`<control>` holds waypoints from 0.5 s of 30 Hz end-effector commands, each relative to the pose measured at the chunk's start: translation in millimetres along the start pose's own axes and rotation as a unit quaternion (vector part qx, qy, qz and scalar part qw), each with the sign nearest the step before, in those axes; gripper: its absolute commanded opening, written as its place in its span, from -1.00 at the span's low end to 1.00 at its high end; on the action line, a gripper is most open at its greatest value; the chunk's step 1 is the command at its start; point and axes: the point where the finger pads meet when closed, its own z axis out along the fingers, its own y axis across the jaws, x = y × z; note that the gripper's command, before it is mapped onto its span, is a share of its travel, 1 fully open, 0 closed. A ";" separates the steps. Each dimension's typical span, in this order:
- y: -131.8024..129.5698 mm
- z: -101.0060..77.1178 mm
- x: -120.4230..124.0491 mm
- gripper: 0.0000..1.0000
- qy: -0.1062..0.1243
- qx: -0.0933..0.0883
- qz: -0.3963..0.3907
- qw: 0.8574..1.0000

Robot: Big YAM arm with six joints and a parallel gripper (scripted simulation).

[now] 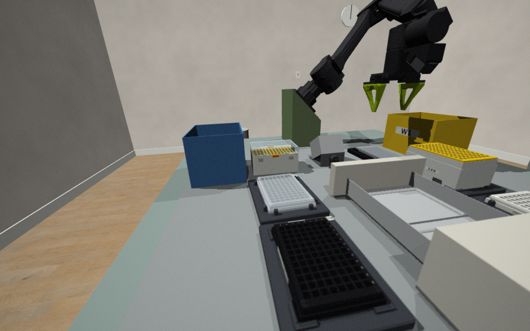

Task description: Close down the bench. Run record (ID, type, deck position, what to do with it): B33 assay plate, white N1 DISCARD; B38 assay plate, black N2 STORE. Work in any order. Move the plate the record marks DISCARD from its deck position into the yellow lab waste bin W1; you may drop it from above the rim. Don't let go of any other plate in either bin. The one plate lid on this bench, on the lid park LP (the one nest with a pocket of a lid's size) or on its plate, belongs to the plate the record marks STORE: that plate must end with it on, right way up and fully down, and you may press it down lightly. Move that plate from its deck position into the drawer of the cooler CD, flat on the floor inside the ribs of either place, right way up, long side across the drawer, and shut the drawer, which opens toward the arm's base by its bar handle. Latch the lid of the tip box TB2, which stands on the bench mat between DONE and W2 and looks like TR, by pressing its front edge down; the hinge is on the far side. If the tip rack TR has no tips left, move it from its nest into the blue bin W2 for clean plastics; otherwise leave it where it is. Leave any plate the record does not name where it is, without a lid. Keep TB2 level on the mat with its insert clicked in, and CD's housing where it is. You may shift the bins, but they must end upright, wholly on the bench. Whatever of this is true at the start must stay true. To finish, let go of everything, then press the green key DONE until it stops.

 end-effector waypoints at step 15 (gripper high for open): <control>-2.4 -0.8 0.0 1.00 -0.004 0.000 0.014 1.000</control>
